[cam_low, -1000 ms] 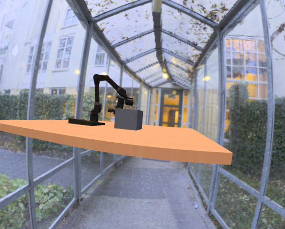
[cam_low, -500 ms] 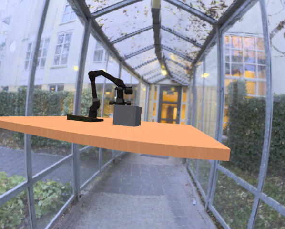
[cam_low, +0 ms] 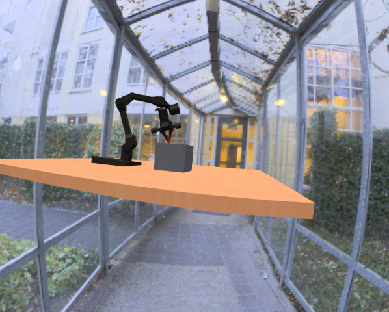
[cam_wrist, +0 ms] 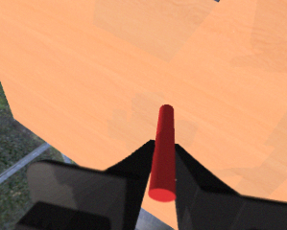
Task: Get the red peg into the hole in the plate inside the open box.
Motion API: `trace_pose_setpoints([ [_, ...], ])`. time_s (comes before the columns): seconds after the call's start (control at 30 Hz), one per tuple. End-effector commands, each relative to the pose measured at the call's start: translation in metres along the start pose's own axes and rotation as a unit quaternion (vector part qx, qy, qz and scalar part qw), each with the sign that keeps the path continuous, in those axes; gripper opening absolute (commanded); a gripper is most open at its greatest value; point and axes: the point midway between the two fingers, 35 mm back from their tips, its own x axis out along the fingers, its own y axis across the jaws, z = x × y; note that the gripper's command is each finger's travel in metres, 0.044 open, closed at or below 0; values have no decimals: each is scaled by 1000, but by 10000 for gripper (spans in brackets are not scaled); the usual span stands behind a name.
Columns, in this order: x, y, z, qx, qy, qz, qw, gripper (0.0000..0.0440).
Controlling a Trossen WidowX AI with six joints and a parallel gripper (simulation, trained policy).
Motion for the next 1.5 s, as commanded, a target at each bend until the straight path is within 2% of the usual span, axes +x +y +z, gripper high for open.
trace_pose_setpoints([
  [0.0, -22, 7, 9, -8, -24, 26, 999, 0],
  [0.27, -53, 18, 37, -1, -83, 50, 995, 0],
  [0.5, -66, 19, 66, 21, -124, 41, 991, 0],
  [0.9, -66, 16, 111, 63, -148, 1, 987, 0],
  [1.47, -47, 18, 163, 93, -134, -37, 986, 0],
])
